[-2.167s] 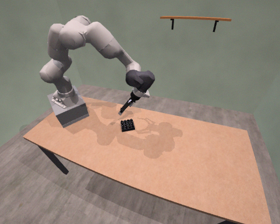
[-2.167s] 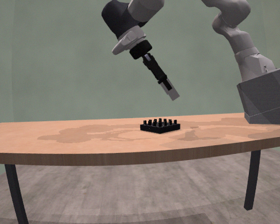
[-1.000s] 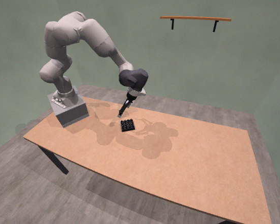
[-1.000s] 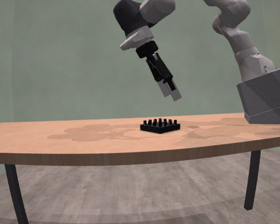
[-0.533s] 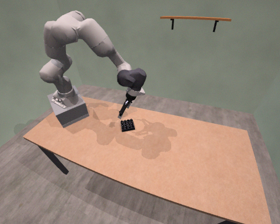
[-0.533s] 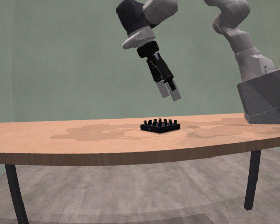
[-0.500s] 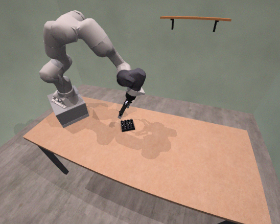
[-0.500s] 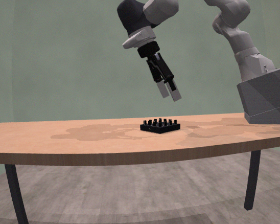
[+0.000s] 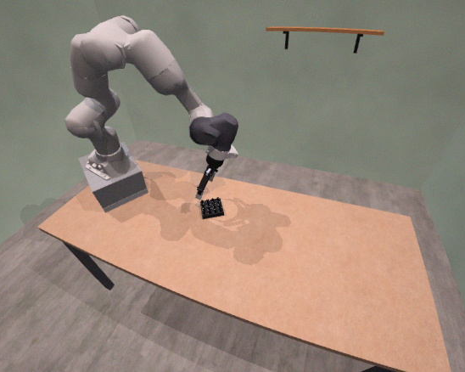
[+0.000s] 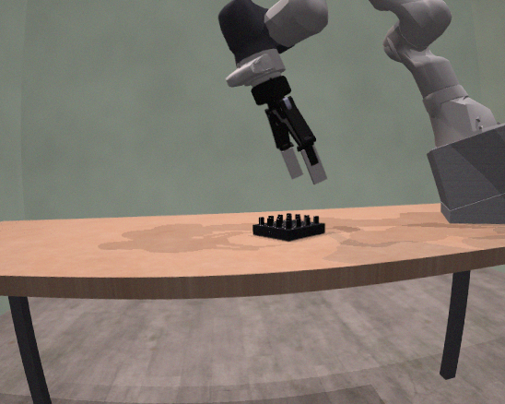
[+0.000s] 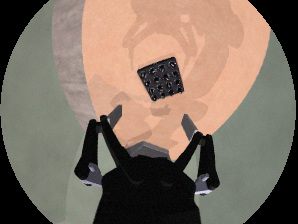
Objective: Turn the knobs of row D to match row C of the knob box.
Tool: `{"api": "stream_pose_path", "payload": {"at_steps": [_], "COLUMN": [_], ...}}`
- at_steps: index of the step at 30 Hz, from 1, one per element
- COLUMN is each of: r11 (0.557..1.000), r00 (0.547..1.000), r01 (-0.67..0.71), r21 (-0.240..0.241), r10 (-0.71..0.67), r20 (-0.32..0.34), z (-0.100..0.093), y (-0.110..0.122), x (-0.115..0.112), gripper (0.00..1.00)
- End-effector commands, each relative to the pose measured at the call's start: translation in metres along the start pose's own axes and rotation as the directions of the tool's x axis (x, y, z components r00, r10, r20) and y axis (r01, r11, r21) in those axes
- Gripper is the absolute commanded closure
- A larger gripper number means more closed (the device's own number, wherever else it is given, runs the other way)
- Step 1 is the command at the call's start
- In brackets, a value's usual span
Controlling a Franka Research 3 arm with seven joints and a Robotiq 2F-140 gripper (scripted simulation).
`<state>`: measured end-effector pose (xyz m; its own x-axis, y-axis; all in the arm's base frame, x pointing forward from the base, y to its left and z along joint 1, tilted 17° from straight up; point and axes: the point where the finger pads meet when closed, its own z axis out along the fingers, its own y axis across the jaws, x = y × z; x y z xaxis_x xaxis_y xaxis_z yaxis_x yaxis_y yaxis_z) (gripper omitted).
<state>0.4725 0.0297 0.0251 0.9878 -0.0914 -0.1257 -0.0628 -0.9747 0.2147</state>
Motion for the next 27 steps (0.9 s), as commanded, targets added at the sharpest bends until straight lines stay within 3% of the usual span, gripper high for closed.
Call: {"api": "stream_pose_path", "payload": {"at_steps": [1, 3, 17, 19, 27], "r11": [1.000, 0.998, 0.998, 0.994, 0.994], "r00": [1.000, 0.997, 0.997, 0.988, 0.988], "r01": [0.014, 0.059, 0.059, 0.105, 0.105], "r21": [0.000, -0.005, -0.005, -0.014, -0.014], "r10": [-0.014, -0.059, -0.059, -0.106, -0.106], "r20": [-0.007, -0.057, -0.057, -0.108, -0.108], "z": [0.000, 0.004, 0.004, 0.007, 0.007], "y": [0.001, 0.009, 0.009, 0.017, 0.017], "x": [0.001, 0.002, 0.002, 0.003, 0.003], "gripper": [0.00, 0.00, 0.00, 0.00, 0.00]}}
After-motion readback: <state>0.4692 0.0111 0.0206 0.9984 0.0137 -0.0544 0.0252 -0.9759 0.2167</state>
